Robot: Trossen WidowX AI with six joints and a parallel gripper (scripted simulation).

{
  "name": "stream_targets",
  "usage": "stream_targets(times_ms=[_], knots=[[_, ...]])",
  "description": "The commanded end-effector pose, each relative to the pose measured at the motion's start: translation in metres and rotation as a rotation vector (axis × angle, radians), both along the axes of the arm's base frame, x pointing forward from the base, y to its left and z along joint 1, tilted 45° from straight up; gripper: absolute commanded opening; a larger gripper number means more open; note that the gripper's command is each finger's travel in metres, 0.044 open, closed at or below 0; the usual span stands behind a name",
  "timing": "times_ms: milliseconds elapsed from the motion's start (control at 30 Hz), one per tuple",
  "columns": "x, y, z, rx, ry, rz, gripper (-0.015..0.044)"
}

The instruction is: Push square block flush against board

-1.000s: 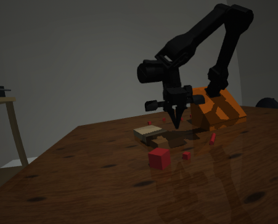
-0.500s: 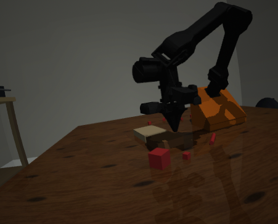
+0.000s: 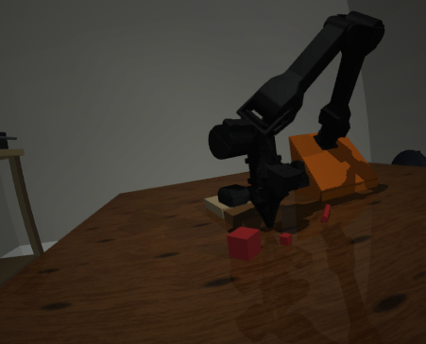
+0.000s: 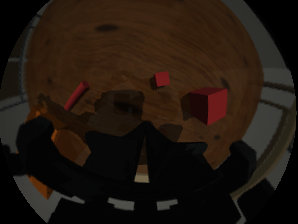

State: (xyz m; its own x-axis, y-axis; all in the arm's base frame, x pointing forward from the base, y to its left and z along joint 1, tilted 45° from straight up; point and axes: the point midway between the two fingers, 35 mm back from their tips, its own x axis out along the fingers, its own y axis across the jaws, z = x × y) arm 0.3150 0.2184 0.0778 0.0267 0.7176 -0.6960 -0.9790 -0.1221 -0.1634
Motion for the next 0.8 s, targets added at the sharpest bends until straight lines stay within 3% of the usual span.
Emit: stream_targets(times_ms=[0,767], knots=[[0.002,-0.004,-0.006,-0.005,0.001,-0.001,0.0000],[0.009,-0.023,-0.026,-0.009,0.001,-0.001,0.0000]])
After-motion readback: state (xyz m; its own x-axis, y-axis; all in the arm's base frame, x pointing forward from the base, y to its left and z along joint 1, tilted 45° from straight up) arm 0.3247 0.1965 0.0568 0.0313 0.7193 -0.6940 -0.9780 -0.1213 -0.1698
